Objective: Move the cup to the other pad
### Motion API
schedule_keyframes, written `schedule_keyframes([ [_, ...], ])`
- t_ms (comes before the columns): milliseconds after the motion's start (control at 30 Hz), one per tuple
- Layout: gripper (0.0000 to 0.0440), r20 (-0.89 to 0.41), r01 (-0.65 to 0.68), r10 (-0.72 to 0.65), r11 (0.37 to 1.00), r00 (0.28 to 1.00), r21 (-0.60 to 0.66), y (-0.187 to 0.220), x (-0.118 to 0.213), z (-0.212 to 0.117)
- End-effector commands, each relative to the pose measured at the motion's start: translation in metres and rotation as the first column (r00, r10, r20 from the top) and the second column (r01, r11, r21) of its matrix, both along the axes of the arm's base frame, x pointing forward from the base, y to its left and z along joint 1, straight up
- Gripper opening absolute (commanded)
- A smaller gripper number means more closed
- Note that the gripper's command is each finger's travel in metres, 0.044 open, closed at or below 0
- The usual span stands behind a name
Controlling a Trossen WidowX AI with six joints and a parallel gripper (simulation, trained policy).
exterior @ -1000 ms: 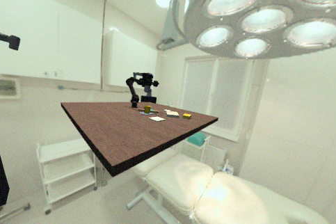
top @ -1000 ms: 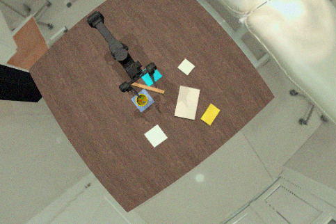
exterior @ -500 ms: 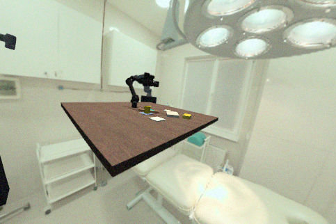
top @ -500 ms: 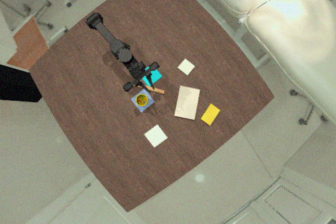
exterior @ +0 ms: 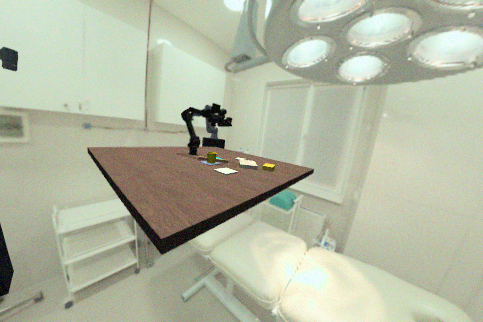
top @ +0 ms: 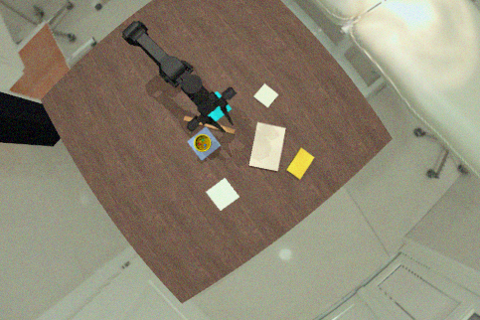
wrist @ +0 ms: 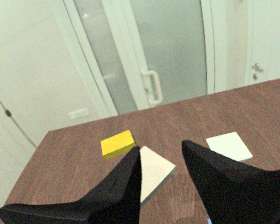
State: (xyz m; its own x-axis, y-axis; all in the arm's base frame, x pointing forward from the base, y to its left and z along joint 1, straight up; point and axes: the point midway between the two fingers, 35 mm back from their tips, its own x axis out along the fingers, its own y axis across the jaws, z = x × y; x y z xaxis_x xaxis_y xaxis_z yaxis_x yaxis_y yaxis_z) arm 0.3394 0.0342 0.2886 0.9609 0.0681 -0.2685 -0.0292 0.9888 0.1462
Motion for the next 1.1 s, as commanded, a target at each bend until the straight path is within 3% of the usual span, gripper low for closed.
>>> schedule_keyframes([
  [0, 0.0155, -0.054, -0.01, 0.011, 1.0, 0.998, 0.024, 0.006, 0.004, -0.006],
  [467, 0.0166, -0.247, 0.004, 0.018, 0.996, 0.969, 0.088, 0.025, 0.012, -0.021],
  [1067, 0.0137, -0.496, 0.064, -0.009, 0.994, 0.868, 0.093, 0.036, 0.017, -0.043],
])
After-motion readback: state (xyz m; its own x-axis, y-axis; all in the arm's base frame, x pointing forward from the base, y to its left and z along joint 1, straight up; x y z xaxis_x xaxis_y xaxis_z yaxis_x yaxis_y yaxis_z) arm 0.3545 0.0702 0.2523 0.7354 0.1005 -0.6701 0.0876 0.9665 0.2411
